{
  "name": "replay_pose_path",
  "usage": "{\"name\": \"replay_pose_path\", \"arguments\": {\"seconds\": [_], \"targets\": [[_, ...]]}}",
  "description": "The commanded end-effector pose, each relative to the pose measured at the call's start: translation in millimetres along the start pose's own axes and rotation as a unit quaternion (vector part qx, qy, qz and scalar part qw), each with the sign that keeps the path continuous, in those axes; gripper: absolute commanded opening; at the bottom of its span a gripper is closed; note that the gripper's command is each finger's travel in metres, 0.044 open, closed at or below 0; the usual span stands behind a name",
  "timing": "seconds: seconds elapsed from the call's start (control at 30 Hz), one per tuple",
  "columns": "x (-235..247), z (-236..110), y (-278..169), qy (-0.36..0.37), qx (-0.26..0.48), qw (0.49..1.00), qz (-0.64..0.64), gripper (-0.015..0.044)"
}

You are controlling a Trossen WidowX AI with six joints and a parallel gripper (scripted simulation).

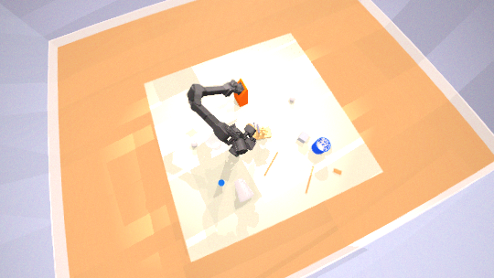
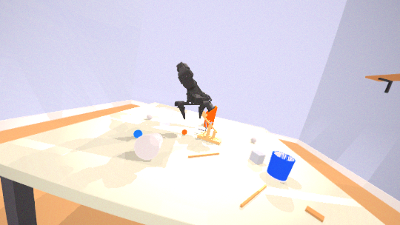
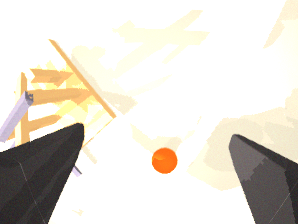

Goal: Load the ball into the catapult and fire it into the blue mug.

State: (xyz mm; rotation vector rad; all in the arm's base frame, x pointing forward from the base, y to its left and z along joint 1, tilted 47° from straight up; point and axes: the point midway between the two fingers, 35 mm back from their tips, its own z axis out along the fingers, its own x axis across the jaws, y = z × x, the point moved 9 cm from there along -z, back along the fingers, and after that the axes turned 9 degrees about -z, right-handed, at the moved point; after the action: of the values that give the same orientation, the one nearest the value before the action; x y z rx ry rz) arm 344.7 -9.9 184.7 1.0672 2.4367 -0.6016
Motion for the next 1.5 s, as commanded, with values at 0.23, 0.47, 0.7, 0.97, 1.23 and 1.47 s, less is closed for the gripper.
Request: {"name": "replay_pose_path", "arguments": {"seconds": [0.23, 0.47, 0.7, 0.97, 1.23, 1.47], "targets": [[62.0, 2.3, 28.8, 0.012, 0.054, 0.983, -0.173, 0.044], [100.9, 2.1, 38.8, 0.012, 0.093, 0.955, -0.282, 0.044], [137.4, 0.9, 43.5, 0.005, 0.131, 0.914, -0.384, 0.044], [140.8, 0.7, 43.7, 0.004, 0.135, 0.909, -0.394, 0.044], [140.8, 0.7, 43.7, 0.004, 0.135, 0.909, -0.394, 0.023], [140.8, 0.7, 43.7, 0.004, 0.135, 0.909, -0.394, 0.0046]]}}
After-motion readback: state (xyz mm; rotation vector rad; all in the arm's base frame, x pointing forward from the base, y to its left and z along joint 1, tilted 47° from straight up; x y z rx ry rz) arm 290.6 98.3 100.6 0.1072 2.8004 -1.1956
